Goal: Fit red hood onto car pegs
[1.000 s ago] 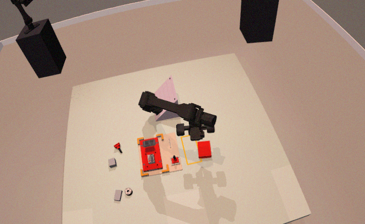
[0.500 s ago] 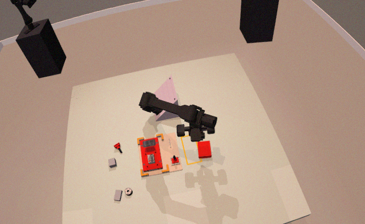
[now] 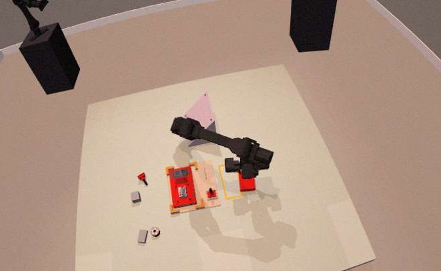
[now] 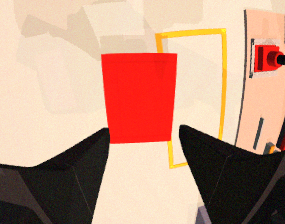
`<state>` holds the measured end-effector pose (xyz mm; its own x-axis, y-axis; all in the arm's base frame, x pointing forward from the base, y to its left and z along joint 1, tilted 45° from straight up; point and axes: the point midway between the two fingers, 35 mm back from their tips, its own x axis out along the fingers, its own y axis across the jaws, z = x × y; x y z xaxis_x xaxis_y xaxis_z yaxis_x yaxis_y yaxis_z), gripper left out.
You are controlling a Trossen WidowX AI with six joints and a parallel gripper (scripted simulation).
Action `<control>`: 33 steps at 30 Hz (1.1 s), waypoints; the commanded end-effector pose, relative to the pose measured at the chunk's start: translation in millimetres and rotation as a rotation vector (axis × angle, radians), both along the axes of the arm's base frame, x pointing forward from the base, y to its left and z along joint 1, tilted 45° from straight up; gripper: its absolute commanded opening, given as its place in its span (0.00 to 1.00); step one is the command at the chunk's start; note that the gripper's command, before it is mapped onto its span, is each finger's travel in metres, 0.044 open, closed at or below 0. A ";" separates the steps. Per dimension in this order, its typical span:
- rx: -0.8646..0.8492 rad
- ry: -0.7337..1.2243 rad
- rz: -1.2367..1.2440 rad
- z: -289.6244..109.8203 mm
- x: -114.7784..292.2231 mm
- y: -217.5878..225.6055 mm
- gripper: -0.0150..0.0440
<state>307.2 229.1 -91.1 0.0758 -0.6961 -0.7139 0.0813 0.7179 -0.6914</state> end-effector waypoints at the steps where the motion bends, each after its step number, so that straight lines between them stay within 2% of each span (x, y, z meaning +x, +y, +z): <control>1: 0.017 -0.016 0.012 4.7 3.6 4.6 0.83; 5: 0.017 -0.016 0.012 2.1 4.2 2.4 1.00; 33: 0.016 -0.017 0.012 -16.6 7.2 -14.9 1.00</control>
